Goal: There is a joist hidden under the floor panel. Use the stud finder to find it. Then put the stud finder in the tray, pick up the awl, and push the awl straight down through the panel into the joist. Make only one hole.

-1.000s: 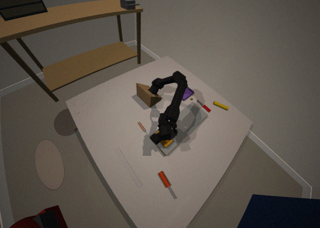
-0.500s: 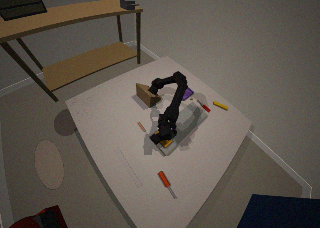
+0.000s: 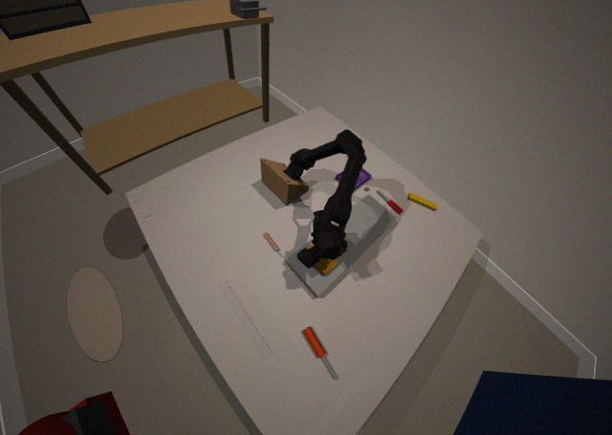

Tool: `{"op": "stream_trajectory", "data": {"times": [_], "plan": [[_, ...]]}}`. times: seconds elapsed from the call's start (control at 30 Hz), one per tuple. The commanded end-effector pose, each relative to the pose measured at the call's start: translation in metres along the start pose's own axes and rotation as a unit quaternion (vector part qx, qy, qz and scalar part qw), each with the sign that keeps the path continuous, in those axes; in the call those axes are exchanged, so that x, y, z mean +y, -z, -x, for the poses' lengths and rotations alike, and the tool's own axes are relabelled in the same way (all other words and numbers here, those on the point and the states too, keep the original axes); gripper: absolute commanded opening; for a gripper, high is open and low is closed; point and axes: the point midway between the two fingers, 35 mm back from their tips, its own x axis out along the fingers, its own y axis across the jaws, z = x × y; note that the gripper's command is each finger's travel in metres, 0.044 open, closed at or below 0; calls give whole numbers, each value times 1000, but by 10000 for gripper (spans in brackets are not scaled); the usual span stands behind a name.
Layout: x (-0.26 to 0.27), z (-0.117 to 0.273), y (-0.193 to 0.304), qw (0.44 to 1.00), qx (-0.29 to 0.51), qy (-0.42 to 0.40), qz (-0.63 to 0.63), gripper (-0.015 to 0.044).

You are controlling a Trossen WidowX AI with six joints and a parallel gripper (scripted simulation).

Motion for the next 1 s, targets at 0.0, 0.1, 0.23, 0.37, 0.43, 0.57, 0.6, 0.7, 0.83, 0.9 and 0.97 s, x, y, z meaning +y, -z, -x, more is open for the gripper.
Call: {"op": "stream_trajectory", "data": {"times": [0.0,0.1,0.23,0.37,0.43,0.57,0.6,0.7,0.83,0.9,0.97], "plan": [[15,-1,0,1000,0,-3,0,0],[24,-1,0,1000,0,-3,0,0],[35,-1,0,1000,0,-4,0,0],[47,-1,0,1000,0,-4,-1,0],[53,-1,0,1000,0,-4,-1,0],[64,-1,0,1000,0,-4,-1,0],[67,-1,0,1000,0,-5,-1,0],[76,-1,0,1000,0,-5,-1,0],[87,-1,0,1000,1,-5,-1,0],[93,-1,-1,1000,1,-5,-1,0],[98,-1,-1,1000,1,-5,-1,0]]}}
